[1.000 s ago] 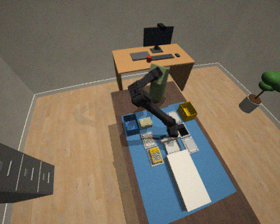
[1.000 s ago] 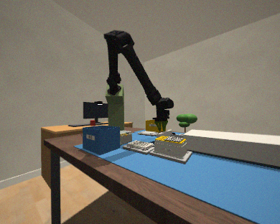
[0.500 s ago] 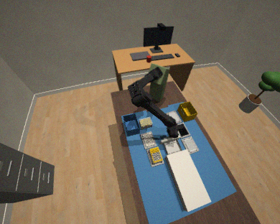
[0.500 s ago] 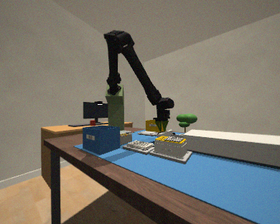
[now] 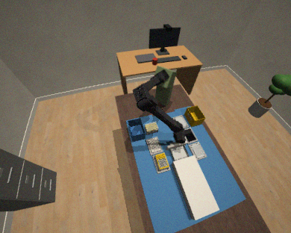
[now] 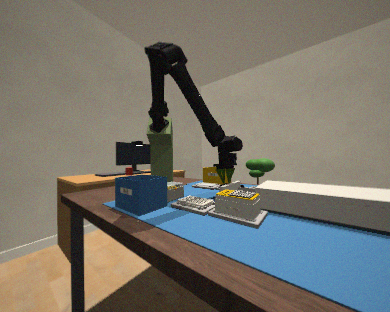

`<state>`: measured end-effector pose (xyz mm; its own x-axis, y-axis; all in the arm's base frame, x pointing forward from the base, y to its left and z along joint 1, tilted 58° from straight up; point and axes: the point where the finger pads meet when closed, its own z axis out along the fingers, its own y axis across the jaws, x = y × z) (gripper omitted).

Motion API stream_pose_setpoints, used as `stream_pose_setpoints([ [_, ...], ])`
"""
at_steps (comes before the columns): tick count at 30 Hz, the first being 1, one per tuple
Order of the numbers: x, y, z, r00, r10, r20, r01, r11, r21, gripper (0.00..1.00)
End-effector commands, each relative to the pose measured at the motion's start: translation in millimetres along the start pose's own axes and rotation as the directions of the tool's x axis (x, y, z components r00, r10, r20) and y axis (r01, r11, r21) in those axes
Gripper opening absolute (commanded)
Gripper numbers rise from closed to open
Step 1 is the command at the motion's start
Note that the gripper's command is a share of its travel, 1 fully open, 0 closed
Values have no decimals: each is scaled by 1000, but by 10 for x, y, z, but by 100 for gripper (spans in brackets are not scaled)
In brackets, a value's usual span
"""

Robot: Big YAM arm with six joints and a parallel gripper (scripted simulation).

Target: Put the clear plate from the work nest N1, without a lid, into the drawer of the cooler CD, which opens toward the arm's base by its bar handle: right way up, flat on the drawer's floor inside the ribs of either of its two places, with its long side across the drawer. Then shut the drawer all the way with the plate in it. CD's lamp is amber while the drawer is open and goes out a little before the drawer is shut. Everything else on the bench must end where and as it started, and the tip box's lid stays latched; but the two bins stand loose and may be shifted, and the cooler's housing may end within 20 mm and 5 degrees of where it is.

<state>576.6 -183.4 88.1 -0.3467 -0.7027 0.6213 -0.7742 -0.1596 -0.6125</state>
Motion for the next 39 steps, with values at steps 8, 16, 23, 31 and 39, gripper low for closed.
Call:
stream_pose_setpoints([
  [8, 30, 358, 401, 1000, -24, -8, 24, 996, -87, 30],
  [16, 44, 358, 401, 1000, -13, -14, 12, 997, -72, 30],
  [23, 40, 369, 400, 1000, -16, -12, 15, 997, -76, 30],
  [31, 40, 369, 400, 1000, -16, -12, 15, 997, -76, 30],
  [39, 40, 369, 400, 1000, -16, -12, 15, 997, -76, 30],
])
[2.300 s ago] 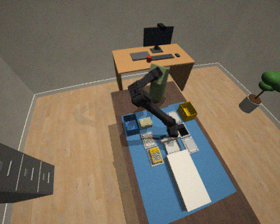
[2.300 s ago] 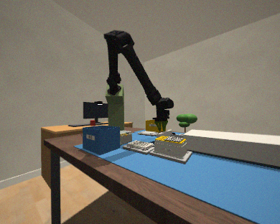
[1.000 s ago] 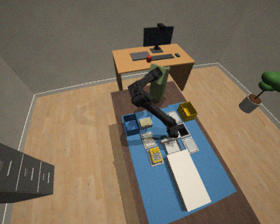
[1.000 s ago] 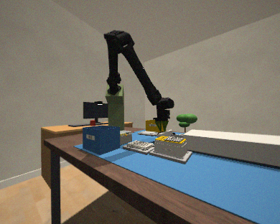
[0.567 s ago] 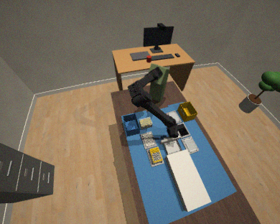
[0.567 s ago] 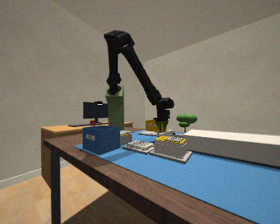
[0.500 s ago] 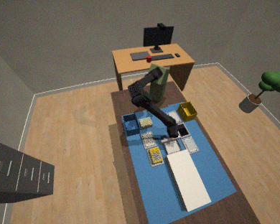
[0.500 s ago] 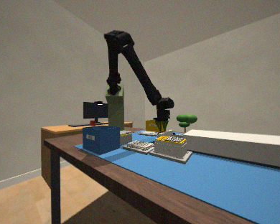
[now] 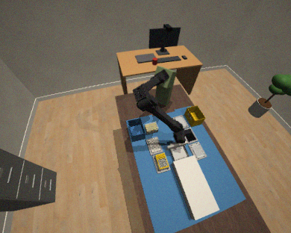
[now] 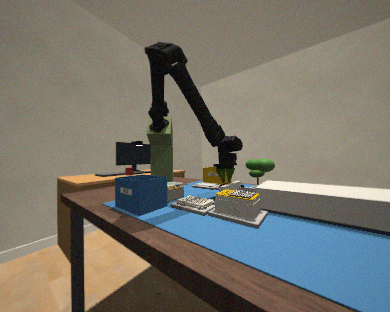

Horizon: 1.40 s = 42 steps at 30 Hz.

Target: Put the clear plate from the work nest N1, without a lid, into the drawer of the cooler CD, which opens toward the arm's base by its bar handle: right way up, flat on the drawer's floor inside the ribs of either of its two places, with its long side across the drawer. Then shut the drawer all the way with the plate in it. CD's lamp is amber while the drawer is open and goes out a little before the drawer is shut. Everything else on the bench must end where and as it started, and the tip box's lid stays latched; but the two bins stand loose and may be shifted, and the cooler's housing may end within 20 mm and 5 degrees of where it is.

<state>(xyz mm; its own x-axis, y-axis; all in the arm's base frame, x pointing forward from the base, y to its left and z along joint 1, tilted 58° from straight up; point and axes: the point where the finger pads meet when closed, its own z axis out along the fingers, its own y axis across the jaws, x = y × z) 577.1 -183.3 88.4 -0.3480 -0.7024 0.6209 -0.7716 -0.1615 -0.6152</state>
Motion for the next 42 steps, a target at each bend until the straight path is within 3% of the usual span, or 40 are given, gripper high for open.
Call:
stream_pose_setpoints([
  [1, 40, 376, 398, 1000, -18, -12, 17, 997, -80, 30],
  [42, 35, 430, 393, 1000, -22, -9, 21, 996, -86, 30],
])
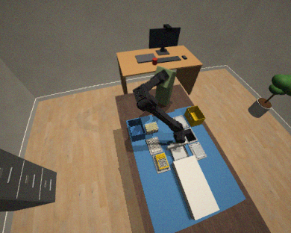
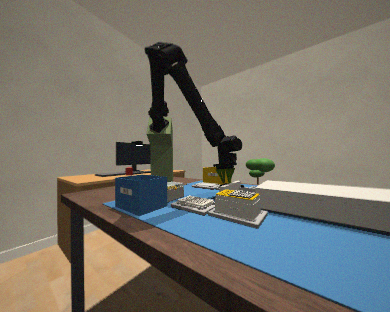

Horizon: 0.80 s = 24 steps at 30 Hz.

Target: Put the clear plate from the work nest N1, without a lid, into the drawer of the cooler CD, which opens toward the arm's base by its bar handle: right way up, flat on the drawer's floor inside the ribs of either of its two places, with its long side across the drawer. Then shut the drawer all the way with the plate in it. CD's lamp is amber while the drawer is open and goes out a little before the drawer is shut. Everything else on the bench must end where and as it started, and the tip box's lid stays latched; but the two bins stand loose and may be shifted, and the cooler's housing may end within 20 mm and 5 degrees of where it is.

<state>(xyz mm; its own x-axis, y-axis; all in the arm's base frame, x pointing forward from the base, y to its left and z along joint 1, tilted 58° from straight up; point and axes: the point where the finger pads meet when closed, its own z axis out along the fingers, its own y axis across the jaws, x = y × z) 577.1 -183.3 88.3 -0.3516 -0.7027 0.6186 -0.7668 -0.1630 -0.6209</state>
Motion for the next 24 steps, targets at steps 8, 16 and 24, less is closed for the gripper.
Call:
stream_pose_setpoints([
  [8, 29, 499, 379, 1000, -25, -9, 25, 996, -91, 30],
  [16, 33, 492, 384, 999, -32, -6, 32, 994, -101, 30],
  [24, 33, 492, 384, 999, -32, -6, 32, 994, -101, 30],
])
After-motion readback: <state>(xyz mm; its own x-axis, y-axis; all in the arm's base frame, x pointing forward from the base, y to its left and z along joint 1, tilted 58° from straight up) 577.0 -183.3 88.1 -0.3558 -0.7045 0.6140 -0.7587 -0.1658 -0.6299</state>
